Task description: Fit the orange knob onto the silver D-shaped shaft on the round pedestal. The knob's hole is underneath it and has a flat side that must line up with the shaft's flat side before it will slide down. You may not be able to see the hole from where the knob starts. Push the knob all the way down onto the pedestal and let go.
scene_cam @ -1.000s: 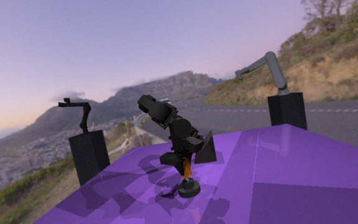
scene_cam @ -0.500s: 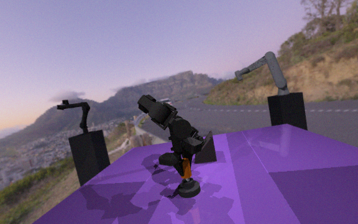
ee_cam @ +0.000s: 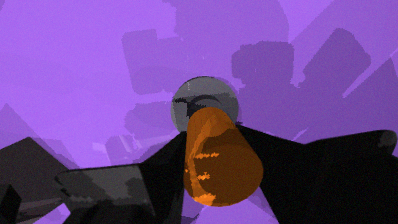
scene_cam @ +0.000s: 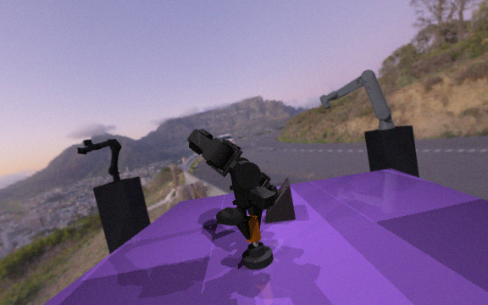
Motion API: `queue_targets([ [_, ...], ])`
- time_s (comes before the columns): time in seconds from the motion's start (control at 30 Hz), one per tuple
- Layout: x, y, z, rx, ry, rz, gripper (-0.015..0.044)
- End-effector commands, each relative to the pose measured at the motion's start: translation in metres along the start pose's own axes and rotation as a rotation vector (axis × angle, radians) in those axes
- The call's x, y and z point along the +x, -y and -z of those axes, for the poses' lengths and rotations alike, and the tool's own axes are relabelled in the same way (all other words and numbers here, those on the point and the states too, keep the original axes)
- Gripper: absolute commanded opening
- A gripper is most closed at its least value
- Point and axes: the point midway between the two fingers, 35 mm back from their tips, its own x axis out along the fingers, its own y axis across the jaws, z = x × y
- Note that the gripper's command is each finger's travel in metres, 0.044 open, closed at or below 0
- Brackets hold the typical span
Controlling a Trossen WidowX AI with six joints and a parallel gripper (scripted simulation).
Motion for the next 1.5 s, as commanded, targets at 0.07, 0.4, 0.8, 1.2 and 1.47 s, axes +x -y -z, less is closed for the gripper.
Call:
queue_targets([
  [0.07,0.0010,0.0014,-0.0003,0.006,0.004,0.002,0.0000],
  [0.4,0.0031,-0.0006,-0.0006,0.006,0.004,0.002,0.0000],
  [0.8,0.0035,-0.0006,-0.0006,-0.009,0.004,0.002,0.0000],
  [1.2,0.0042,-0.0006,-0.0006,0.045,0.004,0.002,0.0000],
  [1.47,0.0046,-0.0006,-0.0006,-0.001,0.004,0.002,0.0000],
])
